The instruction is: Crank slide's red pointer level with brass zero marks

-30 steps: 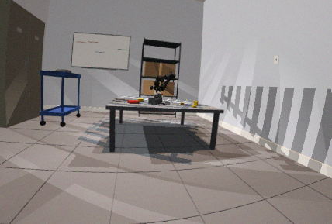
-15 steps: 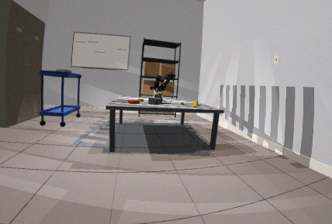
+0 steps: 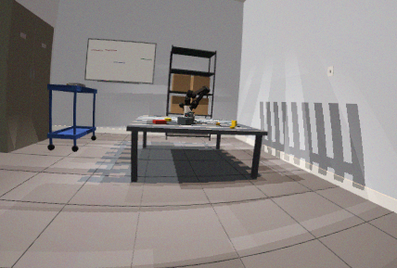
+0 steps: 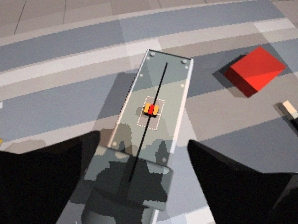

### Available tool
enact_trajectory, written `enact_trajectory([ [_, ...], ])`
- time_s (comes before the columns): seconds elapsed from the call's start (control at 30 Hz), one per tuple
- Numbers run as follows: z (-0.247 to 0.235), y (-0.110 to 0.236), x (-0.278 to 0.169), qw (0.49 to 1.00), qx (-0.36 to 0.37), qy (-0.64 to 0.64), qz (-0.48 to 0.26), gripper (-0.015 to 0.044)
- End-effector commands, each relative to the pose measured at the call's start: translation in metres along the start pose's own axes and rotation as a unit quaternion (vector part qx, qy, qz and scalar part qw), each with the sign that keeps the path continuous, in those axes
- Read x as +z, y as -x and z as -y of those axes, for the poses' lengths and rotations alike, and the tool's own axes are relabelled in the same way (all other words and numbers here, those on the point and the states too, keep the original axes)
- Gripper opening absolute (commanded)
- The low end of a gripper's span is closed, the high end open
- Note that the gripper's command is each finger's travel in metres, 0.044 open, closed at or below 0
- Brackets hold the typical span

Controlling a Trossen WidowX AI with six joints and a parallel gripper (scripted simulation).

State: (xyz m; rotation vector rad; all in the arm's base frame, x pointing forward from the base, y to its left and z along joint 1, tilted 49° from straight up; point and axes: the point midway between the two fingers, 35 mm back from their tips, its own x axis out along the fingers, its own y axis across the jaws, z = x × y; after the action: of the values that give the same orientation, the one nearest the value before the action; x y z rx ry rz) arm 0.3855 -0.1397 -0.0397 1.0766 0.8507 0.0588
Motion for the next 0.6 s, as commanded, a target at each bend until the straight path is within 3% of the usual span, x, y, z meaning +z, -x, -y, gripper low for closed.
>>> enact_trajectory([
  [0.0,0.0002,0.0000,0.0000,1.000,-0.001,0.000,0.000,0.0414],
  [0.5,0.0002,0.0000,0.0000,1.000,-0.001,0.000,0.000,0.0020],
  [0.57,0.0002,0.0000,0.0000,1.000,-0.001,0.000,0.000,0.0000],
])
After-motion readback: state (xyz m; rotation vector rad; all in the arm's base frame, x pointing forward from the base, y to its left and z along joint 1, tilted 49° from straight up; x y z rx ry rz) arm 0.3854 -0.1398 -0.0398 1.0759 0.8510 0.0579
